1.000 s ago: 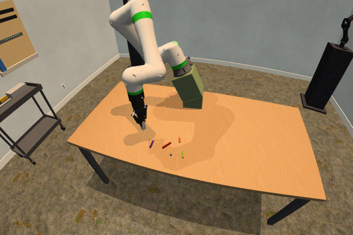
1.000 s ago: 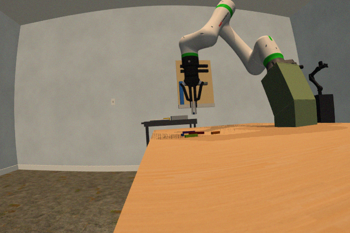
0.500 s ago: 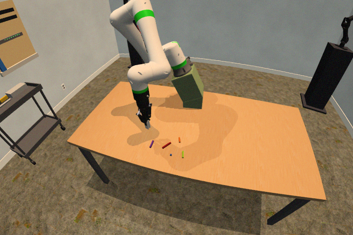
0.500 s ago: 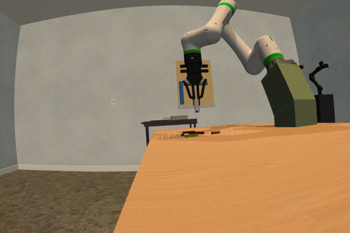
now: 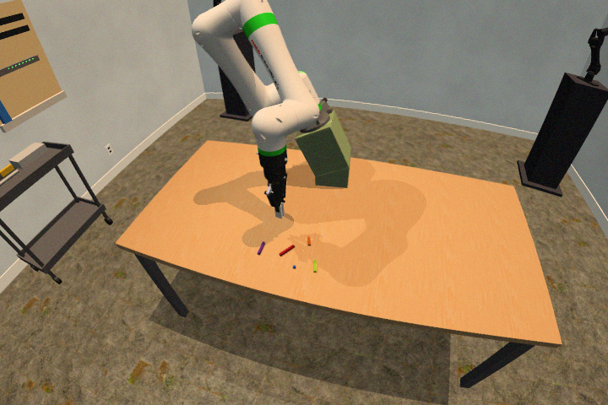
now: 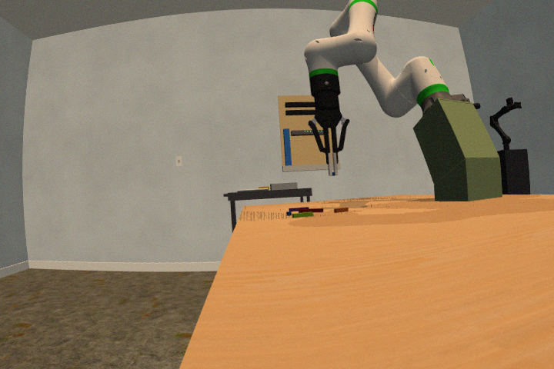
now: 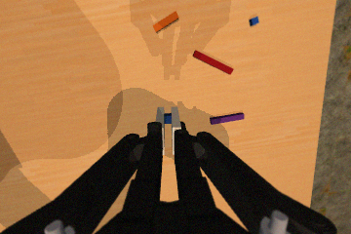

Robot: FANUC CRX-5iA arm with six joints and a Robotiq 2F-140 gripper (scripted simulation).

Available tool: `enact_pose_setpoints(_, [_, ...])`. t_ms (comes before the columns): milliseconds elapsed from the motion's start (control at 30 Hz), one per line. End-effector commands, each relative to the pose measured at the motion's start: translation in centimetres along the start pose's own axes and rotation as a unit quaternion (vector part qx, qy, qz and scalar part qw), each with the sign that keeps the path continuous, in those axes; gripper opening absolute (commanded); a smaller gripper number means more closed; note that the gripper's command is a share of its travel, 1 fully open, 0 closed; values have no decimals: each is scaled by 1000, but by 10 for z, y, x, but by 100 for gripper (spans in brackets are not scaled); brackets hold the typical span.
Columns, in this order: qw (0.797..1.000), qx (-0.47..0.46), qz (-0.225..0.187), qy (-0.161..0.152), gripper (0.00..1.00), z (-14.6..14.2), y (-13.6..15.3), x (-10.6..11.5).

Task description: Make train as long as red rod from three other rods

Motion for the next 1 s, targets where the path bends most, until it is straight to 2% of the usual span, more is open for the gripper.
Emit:
enact_pose_setpoints(0, [1000,1,0,1,3,-1,-3,1])
enact_pose_setpoints(367, [1000,1,1,1,3,-1,-3,-4])
enact_pose_setpoints(533, [1000,1,1,1,3,-1,-3,-21])
enact_pose_setpoints(600, [1000,1,1,1,3,-1,-3,-21])
enact_pose_setpoints(967, [1000,1,1,1,3,0,-4,-68])
Point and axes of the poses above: the point where the finger pads meet when closed, its own x axis back along the fingers, its own z axis across the jaws, y = z × x, the point moved 10 cm from there along x, back along the fingers, and after that the axes turned 6 degrees about x, right-handed, at the moved point
